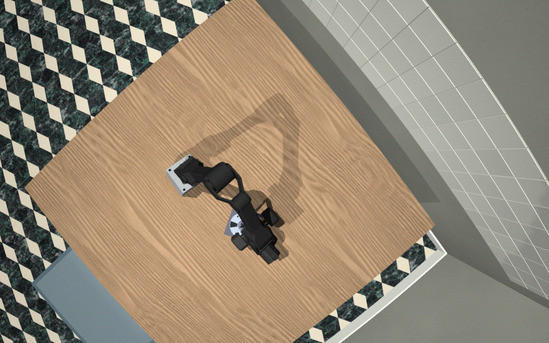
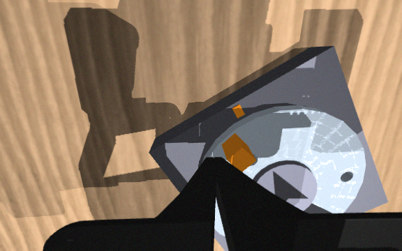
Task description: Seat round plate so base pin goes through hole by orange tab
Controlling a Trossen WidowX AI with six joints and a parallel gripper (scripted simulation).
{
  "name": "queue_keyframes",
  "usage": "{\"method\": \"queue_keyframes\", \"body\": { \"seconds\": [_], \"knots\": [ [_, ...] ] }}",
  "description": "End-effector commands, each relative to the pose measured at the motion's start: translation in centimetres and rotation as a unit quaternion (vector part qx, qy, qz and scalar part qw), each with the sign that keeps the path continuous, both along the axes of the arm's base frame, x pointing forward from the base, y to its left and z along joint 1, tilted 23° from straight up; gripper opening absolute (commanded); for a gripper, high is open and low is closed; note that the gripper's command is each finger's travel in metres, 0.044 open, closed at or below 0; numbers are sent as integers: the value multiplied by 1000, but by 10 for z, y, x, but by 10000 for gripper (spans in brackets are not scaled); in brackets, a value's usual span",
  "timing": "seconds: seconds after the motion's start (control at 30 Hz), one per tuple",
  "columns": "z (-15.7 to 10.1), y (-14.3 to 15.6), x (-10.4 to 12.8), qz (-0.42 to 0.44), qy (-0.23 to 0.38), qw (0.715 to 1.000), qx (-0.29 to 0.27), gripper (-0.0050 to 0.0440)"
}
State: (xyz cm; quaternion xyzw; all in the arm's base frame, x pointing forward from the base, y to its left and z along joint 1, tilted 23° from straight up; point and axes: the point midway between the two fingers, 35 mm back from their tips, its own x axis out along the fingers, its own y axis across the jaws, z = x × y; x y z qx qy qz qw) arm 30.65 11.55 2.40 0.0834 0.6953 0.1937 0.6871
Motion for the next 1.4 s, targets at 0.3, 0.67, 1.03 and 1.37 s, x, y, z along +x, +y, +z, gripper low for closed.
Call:
{"method": "queue_keyframes", "body": {
  "seconds": [0.3,0.67,1.03,1.37],
  "knots": [
    [4,-1,10,2,-11,1000,1,-50],
    [3,-3,12,2,-11,1000,1,-50],
    [3,-4,14,2,-11,1000,1,-50],
    [2,-5,16,2,-11,1000,1,-50]
  ]
}}
